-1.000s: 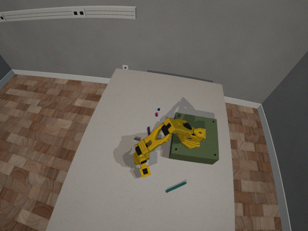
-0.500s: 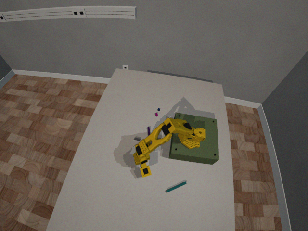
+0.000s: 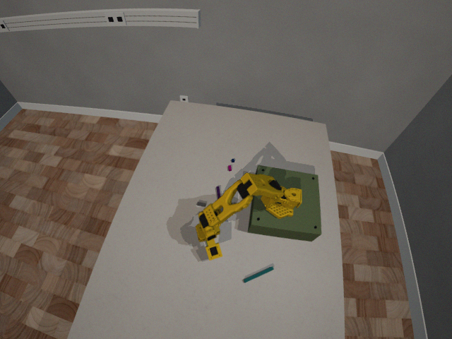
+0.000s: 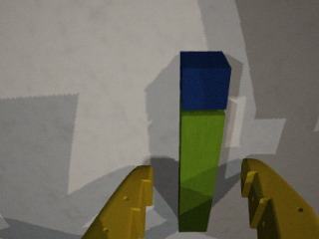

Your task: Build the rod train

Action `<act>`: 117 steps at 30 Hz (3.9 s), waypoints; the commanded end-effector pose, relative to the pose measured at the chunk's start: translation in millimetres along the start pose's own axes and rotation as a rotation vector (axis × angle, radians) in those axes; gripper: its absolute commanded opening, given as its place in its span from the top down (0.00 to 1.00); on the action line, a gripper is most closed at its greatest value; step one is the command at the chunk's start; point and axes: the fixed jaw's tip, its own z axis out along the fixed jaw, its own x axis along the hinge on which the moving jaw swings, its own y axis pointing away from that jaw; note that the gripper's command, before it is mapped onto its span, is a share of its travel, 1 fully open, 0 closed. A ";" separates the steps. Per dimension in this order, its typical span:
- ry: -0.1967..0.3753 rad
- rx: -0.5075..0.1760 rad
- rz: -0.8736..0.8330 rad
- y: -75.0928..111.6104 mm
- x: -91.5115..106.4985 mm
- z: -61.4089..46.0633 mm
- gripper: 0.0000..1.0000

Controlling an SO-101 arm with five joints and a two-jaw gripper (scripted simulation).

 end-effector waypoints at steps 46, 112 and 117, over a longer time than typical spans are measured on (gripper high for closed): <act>-0.002 0.008 0.002 -0.2 -2.1 -47.0 0.83; -0.008 0.009 0.127 60.1 180.1 -48.3 0.82; -0.009 0.009 0.145 79.9 199.0 -47.6 0.82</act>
